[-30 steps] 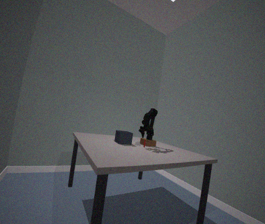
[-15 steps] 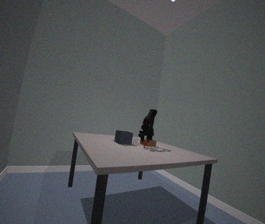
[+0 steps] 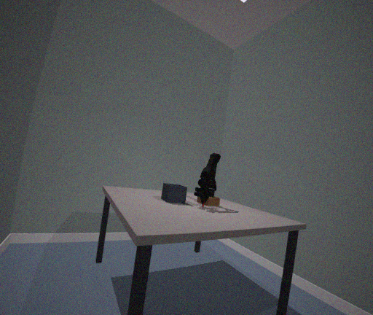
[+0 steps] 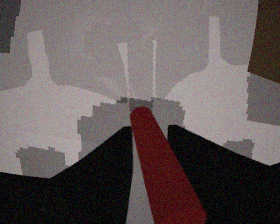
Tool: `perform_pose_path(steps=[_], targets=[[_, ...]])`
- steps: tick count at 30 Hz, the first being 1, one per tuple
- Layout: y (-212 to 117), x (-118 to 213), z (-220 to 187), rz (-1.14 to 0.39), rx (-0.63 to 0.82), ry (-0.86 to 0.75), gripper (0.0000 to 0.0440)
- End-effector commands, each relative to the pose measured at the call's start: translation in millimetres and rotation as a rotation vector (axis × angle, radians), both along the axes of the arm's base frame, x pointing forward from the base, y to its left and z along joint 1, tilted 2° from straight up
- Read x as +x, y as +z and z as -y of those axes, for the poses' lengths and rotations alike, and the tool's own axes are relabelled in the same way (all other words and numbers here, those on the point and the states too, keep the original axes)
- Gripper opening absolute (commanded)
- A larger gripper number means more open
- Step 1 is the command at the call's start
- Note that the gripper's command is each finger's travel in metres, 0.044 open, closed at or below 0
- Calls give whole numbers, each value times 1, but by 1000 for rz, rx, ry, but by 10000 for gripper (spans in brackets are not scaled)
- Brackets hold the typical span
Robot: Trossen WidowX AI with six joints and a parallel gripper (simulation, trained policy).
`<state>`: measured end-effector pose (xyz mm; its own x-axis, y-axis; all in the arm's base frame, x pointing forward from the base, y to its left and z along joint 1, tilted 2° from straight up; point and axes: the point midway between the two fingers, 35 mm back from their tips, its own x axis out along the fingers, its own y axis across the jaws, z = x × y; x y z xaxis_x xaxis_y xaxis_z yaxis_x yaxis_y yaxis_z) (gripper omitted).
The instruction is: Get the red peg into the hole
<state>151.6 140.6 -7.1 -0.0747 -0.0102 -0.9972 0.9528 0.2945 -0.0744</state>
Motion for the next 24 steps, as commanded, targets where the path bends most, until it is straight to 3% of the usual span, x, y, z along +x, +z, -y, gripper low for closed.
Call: perform_pose_path(steps=[1,2,24], targets=[[-1,4,-6,8,20,19,18],[-1,5,-8,11,25,24,0],[65,40,-36,148,197,-6,0]])
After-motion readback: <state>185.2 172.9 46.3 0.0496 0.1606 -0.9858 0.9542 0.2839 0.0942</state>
